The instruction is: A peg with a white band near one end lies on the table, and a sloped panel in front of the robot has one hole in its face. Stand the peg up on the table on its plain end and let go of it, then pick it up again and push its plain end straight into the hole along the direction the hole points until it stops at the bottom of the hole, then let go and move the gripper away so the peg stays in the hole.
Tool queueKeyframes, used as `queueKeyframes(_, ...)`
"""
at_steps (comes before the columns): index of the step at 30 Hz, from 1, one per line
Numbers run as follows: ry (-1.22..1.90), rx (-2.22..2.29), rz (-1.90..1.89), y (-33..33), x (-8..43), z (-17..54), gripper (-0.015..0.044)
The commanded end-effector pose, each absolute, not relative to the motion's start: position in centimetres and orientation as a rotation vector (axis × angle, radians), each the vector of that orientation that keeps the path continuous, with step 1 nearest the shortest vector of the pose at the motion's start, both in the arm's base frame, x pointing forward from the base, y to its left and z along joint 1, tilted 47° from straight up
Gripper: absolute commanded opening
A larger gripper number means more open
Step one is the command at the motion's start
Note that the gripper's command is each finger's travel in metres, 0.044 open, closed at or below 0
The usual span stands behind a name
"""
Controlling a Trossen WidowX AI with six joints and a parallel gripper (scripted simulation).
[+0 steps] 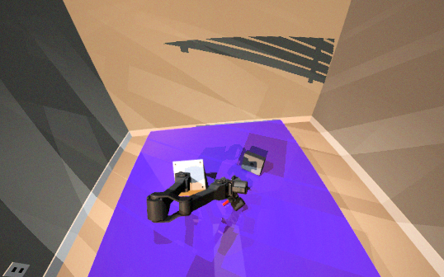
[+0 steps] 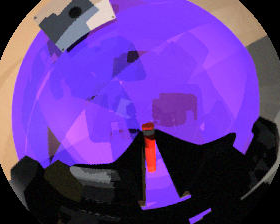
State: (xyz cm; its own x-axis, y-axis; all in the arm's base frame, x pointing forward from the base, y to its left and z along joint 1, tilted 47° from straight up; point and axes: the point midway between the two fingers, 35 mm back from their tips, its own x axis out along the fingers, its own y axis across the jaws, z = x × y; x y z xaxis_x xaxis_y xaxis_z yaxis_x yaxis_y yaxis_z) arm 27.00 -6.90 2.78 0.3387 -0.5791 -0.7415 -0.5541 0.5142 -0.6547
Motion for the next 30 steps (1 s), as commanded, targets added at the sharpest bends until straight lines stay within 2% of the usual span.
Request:
queueKeyframes(1,1.270,-1.116,0.005,-6.8,26.8,2.9,0.0051)
queueKeyframes(30,1.045,-1.081,0.143,-6.6,25.4,4.3,0.0051)
